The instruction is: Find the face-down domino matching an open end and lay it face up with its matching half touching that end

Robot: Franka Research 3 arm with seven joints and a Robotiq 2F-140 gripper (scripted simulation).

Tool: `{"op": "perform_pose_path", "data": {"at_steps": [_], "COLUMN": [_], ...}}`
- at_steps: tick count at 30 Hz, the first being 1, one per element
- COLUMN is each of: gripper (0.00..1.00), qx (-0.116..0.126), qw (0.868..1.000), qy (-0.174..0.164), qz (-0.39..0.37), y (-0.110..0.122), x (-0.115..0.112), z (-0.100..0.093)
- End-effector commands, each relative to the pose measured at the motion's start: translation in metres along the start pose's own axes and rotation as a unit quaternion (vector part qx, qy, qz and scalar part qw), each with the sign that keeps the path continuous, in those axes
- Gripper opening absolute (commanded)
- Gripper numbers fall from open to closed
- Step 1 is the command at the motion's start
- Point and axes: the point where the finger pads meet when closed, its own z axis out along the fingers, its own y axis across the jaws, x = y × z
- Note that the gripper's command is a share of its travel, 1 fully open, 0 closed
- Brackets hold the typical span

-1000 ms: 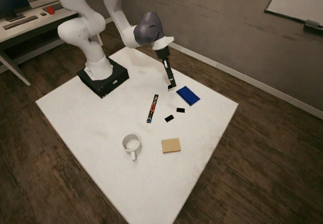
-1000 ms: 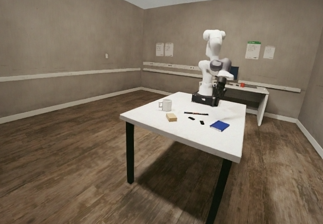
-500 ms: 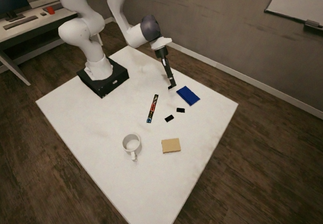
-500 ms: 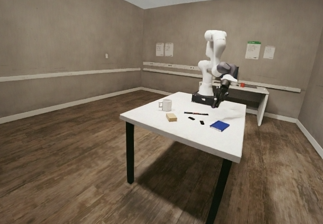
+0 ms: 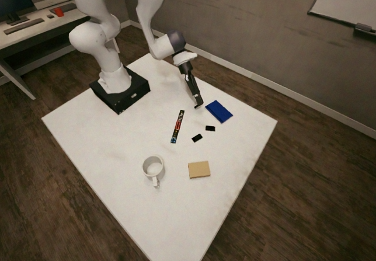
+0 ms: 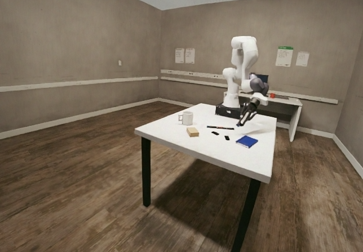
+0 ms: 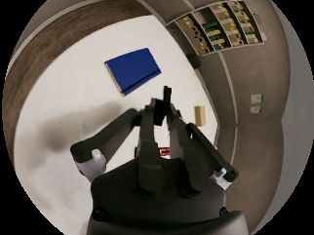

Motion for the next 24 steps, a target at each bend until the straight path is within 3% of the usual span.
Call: {"op": "perform_pose_path", "data": {"at_steps": [1,3,5,18,20,21,24], "gripper": [0.23,0.23,0.23,0.23,0.23,0.23,0.23], "qx": [-0.065,-0.065,-0.085,-0.157,-0.157,-0.173,-0.193], "qw": [0.99,0.99,0.985,0.953,0.953,0.942,0.927], "qy": [0.041,0.041,0.049,0.08,0.08,0.091,0.103], "qz": [0.116,0.116,0.143,0.246,0.246,0.271,0.303], "y": [0.013,0.013,0.009,-0.013,-0.013,-0.014,-0.017], "x": [0.002,0.002,-0.001,-0.018,-0.018,-0.019,-0.022], "z": [0.014,0.014,0.018,0.042,0.042,0.044,0.047]}}
